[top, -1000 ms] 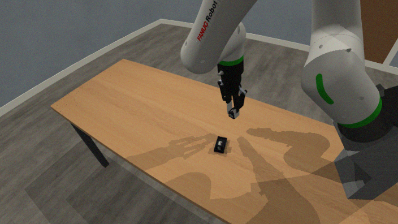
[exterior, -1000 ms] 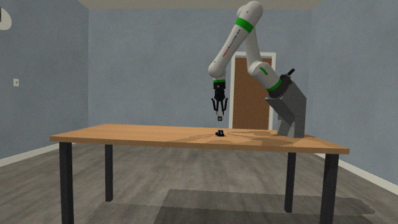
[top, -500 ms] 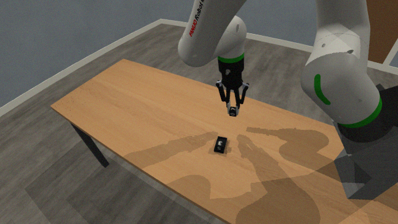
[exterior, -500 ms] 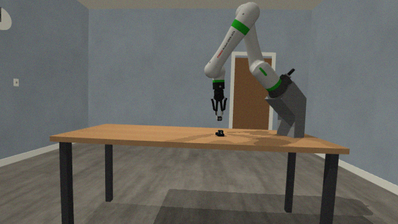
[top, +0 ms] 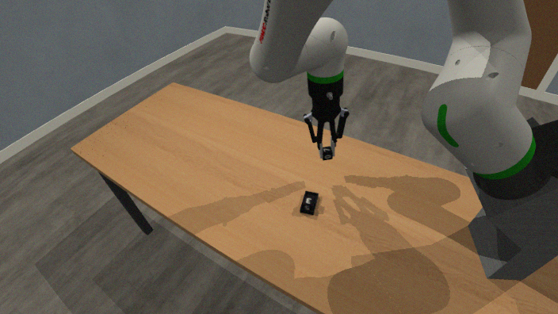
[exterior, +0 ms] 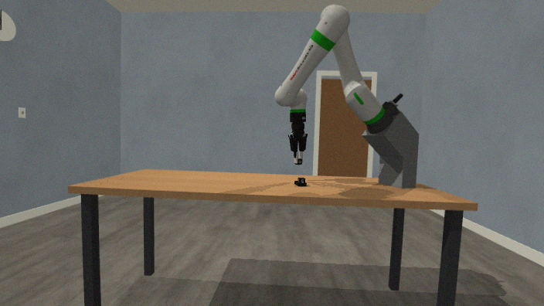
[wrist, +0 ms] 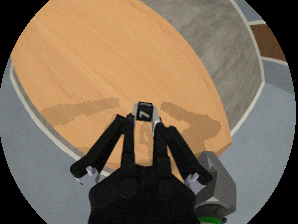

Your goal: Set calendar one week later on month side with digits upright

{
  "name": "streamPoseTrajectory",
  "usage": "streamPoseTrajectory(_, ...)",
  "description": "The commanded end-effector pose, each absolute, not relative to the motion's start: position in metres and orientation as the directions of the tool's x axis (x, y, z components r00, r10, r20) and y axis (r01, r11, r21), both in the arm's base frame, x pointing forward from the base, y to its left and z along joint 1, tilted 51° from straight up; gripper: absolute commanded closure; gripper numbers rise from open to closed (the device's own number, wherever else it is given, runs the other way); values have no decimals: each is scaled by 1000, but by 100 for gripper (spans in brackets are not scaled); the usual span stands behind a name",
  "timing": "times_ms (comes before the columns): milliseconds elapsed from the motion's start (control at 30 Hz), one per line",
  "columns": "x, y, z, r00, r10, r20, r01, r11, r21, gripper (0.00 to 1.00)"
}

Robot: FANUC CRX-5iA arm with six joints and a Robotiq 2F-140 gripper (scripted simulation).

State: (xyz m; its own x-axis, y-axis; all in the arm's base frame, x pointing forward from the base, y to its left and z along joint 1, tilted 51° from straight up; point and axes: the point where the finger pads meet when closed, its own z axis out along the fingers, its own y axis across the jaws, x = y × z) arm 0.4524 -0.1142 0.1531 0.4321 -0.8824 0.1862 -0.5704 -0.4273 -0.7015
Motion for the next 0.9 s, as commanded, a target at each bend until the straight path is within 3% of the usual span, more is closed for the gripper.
streamPoseTrajectory(0,454,-118,153,512,-826,235,-487,-504,-713,83)
streamPoseTrajectory(467,461,-134,156,654,-533,536,-203,-807,-554,83)
streamPoseTrajectory(867,463,-140,157,669,-424,611,-111,-870,-481,83)
